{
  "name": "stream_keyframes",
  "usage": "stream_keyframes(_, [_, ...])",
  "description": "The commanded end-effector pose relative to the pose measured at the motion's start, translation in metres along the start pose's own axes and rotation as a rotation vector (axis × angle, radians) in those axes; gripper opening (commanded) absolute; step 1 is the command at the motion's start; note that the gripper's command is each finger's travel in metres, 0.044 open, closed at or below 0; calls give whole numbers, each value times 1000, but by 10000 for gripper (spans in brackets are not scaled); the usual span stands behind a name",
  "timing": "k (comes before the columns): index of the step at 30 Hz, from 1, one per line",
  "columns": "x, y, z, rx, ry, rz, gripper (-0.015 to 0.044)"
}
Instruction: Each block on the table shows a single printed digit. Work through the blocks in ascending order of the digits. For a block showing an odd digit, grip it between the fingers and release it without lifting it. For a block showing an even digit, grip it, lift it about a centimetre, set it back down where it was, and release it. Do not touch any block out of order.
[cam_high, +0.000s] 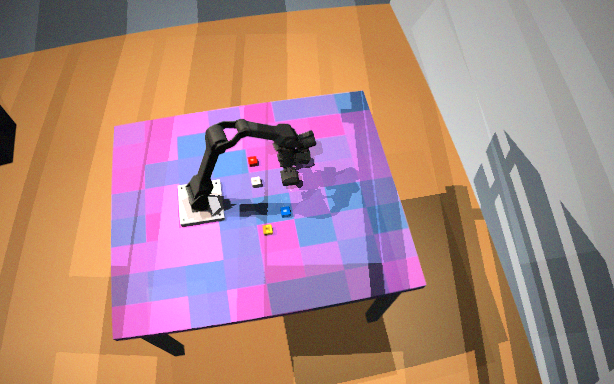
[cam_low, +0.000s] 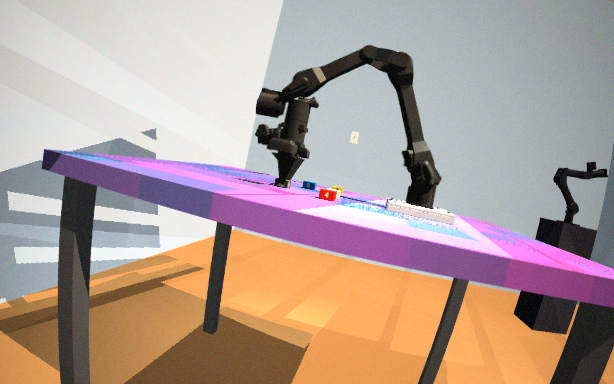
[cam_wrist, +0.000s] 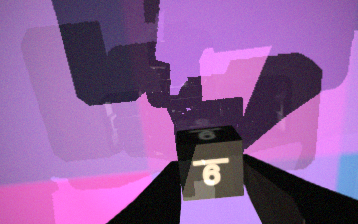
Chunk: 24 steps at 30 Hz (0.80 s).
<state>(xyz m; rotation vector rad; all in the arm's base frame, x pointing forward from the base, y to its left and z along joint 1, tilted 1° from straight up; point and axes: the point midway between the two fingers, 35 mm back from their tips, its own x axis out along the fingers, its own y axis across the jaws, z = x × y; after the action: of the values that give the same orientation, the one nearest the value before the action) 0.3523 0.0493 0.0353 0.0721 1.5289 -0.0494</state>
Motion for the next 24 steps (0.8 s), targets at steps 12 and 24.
stream_keyframes(12, [0, 0, 0, 3, -2, -1, 225])
stream_keyframes(24, [-24, 0, 1, 3, -2, -1, 400])
